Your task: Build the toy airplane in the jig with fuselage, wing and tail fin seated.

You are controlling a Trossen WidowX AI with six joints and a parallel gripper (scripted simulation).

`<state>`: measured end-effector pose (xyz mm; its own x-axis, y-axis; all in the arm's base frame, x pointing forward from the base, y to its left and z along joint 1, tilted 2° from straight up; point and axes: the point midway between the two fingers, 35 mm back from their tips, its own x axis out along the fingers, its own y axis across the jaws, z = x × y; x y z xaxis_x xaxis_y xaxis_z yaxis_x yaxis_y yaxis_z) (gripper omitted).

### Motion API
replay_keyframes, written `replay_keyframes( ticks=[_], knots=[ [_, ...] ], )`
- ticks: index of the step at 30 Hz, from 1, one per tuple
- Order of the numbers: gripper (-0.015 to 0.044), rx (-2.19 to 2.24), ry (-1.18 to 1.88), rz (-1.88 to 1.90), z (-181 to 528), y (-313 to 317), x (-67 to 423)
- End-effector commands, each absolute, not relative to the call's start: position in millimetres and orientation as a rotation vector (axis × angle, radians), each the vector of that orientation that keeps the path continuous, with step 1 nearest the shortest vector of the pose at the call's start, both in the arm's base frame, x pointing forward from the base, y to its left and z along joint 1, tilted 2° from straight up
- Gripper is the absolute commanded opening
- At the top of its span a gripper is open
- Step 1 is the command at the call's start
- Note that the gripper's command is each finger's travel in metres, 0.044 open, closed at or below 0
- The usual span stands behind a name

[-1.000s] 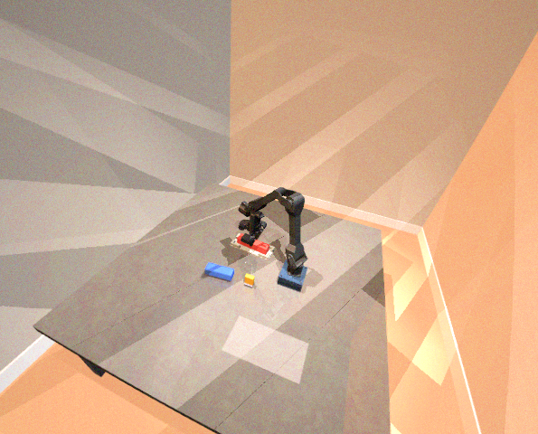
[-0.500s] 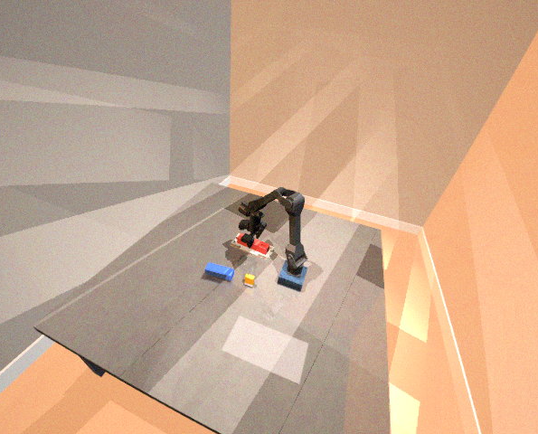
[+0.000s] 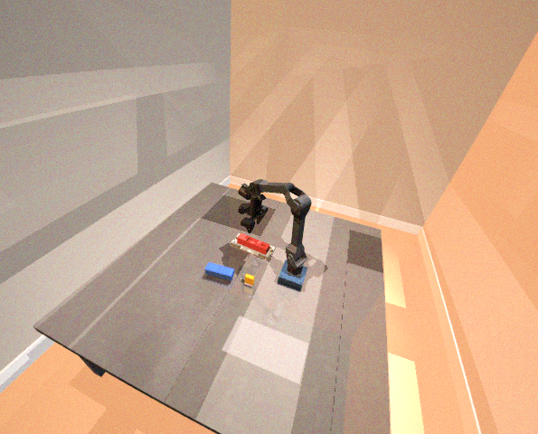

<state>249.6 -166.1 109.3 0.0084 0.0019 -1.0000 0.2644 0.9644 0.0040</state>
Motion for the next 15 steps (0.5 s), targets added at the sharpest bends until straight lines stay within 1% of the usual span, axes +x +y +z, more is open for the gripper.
replay_keyframes(
  ticks=[1,4,12,15],
  knots=[
    [0.0440,0.160,1.565,-0.152,111.9,-166.1,249.3],
    [0.0440,0.049,1.570,-0.041,109.0,-166.8,250.7],
    [0.0440,0.049,1.570,-0.041,108.8,-165.1,252.4],
    [0.0440,0.053,1.570,-0.035,106.4,-138.9,275.5]
  ],
)
